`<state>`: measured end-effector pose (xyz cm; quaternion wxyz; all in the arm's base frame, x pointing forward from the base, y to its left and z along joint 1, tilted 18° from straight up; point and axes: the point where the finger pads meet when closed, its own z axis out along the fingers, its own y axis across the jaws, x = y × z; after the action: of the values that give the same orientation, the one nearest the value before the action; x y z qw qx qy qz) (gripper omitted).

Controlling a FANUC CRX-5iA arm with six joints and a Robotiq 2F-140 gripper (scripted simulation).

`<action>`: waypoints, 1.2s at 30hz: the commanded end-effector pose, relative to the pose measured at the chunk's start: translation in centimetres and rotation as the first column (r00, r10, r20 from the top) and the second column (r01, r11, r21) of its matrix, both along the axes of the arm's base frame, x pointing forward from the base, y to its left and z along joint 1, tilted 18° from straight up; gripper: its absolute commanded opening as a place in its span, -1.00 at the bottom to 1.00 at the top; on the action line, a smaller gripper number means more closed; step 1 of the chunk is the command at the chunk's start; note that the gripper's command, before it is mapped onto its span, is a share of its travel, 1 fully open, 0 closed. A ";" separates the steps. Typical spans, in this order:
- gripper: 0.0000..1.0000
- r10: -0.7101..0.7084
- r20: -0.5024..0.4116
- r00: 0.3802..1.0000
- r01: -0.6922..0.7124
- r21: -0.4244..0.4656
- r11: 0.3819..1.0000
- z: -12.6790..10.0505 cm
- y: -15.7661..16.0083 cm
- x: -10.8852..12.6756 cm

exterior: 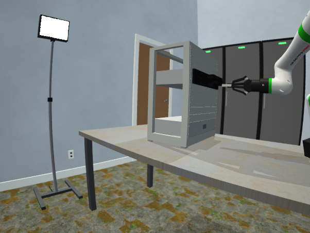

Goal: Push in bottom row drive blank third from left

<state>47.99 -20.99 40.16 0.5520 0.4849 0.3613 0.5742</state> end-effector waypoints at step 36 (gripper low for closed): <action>-0.80 -0.001 0.001 1.000 0.001 -0.001 1.000 1.1 -0.2 3.7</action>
<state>51.72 -21.17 41.16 0.5521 0.4852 0.3612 0.5739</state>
